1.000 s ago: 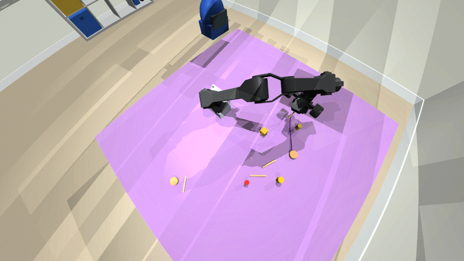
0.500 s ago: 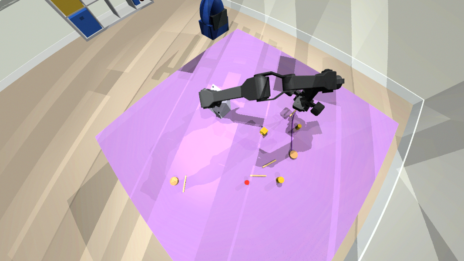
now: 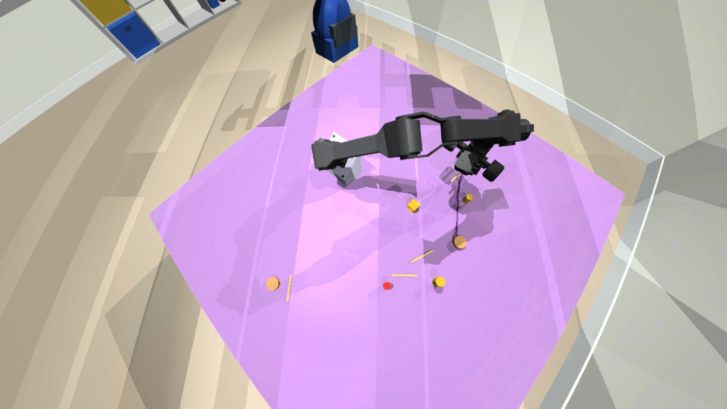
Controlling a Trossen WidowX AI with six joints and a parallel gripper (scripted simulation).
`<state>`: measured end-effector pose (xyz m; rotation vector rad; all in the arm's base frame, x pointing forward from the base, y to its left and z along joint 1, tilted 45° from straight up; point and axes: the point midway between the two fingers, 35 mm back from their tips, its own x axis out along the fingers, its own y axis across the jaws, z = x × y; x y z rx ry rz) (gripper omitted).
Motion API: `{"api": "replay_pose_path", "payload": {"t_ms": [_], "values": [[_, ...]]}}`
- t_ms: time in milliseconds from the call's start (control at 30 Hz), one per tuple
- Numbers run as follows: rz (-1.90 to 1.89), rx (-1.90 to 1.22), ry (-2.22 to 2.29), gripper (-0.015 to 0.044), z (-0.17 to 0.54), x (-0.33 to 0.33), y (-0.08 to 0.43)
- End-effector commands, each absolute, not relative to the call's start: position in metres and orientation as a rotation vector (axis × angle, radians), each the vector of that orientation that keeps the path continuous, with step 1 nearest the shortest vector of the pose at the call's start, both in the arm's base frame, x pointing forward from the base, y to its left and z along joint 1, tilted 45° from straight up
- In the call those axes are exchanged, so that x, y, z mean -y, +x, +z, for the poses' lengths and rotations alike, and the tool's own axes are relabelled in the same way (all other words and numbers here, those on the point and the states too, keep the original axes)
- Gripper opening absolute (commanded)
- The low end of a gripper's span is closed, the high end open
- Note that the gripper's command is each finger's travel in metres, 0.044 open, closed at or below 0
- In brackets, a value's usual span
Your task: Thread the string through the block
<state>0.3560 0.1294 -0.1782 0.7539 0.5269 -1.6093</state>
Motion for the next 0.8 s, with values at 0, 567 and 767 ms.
{"api": "replay_pose_path", "payload": {"t_ms": [0,567,767], "values": [[-1.613,-0.53,0.753,0.0,-0.18,-0.126,0.352],[-1.614,-0.528,0.751,0.0,-0.186,-0.114,0.336],[-1.615,-0.528,0.75,0.0,-0.188,-0.11,0.33]]}}
